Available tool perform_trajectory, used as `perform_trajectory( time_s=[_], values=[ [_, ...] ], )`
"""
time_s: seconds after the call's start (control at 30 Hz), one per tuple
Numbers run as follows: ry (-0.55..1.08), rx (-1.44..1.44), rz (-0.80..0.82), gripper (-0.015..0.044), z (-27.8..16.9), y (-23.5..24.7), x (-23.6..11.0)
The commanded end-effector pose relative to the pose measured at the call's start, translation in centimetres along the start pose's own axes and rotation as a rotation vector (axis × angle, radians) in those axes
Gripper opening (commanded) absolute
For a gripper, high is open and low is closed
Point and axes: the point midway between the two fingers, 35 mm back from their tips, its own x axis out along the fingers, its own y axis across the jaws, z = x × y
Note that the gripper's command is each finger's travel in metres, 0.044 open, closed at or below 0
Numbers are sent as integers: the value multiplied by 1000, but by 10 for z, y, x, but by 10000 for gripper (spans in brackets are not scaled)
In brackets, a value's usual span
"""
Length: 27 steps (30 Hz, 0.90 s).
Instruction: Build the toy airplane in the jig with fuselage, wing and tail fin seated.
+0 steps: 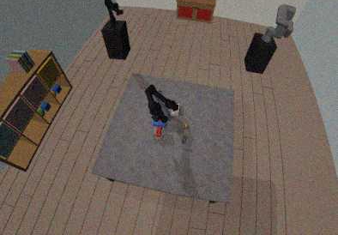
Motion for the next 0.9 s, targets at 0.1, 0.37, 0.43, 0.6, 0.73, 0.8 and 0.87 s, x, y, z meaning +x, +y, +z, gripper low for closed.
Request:
perform_trajectory(
  time_s=[0.1,0.37,0.43,0.6,0.73,0.8,0.87],
  values=[
    [18,-471,-9,440,0,-1,2],
    [18,-471,-9,440,0,-1,2],
    [18,-471,-9,440,0,-1,2],
    [15,-481,14,440,-4,21,0],
    [11,-505,59,440,-20,67,-4],
    [16,-509,64,440,-26,80,-5],
    [27,-512,62,440,-38,100,-6]
  ],
)
